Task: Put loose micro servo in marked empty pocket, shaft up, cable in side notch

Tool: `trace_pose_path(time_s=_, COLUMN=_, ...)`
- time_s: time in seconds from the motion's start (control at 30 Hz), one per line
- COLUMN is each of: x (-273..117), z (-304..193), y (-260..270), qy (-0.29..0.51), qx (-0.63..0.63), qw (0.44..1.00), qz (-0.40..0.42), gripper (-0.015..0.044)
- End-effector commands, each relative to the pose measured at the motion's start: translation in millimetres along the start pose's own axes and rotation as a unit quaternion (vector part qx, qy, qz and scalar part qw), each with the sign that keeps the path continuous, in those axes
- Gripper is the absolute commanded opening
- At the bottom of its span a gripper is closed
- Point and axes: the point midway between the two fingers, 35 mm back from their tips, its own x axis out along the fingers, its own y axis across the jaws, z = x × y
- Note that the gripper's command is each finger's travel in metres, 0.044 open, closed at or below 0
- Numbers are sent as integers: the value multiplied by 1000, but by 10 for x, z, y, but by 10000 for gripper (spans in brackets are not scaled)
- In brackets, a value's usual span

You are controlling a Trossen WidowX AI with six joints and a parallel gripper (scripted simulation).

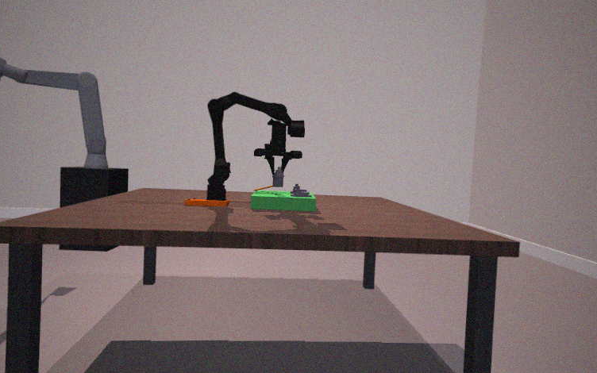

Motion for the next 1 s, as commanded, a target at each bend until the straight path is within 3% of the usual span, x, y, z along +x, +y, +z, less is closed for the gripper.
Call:
trace_pose_path(time_s=0.0, x=-11, z=0, y=-8, qy=-5, qx=81, qw=997, qz=-1, gripper=0)
trace_pose_path(time_s=0.47, x=-11, z=-6, y=-7, qy=-14, qx=319, qw=948, qz=2, gripper=0)
trace_pose_path(time_s=0.97, x=-12, z=-13, y=-7, qy=-21, qx=547, qw=837, qz=10, gripper=0)
